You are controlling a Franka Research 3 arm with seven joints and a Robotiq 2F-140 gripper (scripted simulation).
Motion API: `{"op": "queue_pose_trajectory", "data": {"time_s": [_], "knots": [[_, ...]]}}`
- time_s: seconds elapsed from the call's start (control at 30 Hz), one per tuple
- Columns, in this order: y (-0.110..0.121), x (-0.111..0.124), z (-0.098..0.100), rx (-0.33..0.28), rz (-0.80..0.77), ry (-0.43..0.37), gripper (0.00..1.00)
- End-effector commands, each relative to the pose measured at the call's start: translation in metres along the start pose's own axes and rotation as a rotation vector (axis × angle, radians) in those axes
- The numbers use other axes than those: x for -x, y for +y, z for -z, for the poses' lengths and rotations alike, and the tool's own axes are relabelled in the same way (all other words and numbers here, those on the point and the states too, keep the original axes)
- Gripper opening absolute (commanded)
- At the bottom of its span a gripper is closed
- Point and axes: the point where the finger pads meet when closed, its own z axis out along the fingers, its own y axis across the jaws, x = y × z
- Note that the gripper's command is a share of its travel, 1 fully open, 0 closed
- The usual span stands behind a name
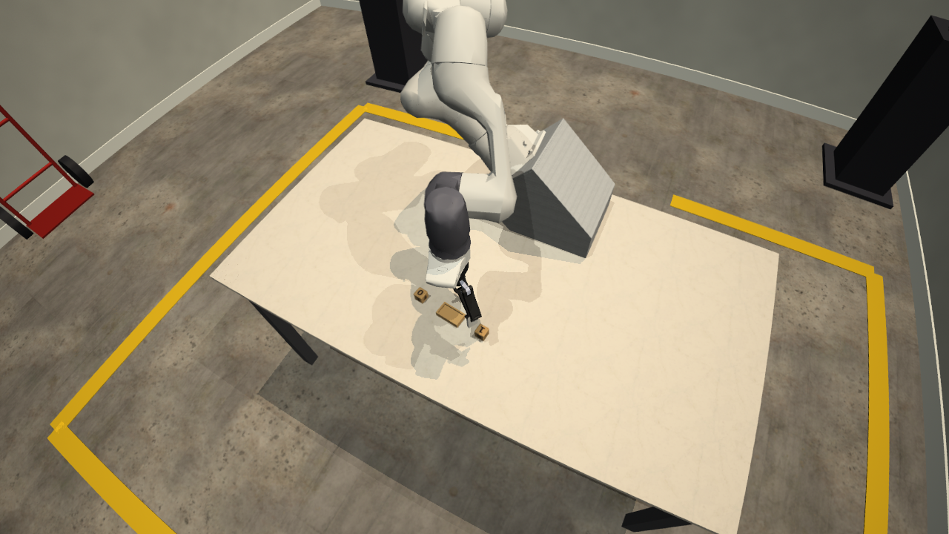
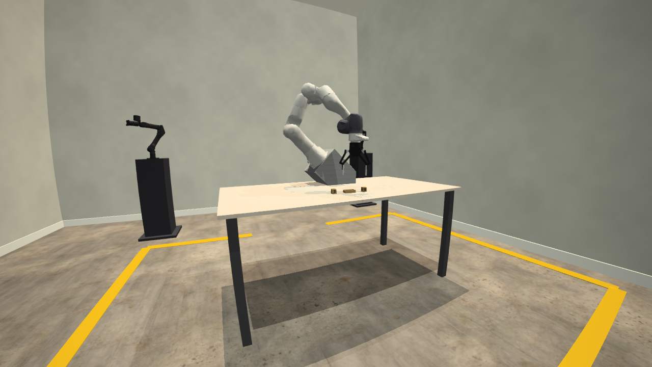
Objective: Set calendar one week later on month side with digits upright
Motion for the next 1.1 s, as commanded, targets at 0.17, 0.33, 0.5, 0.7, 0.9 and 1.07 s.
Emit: {"op": "queue_pose_trajectory", "data": {"time_s": [0.17,0.33,0.5,0.7,0.9,1.07], "knots": [[0.025,-0.012,-0.003,-0.004,-0.296,0.001,1.00],[0.038,-0.018,-0.003,-0.004,-0.393,0.001,1.00],[0.054,-0.025,-0.004,-0.005,-0.525,0.001,1.00],[0.073,-0.032,-0.004,-0.008,-0.673,0.000,1.00],[0.088,-0.038,-0.004,-0.012,-0.793,-0.001,1.00],[0.104,-0.043,-0.003,-0.018,-0.923,-0.003,1.00]]}}
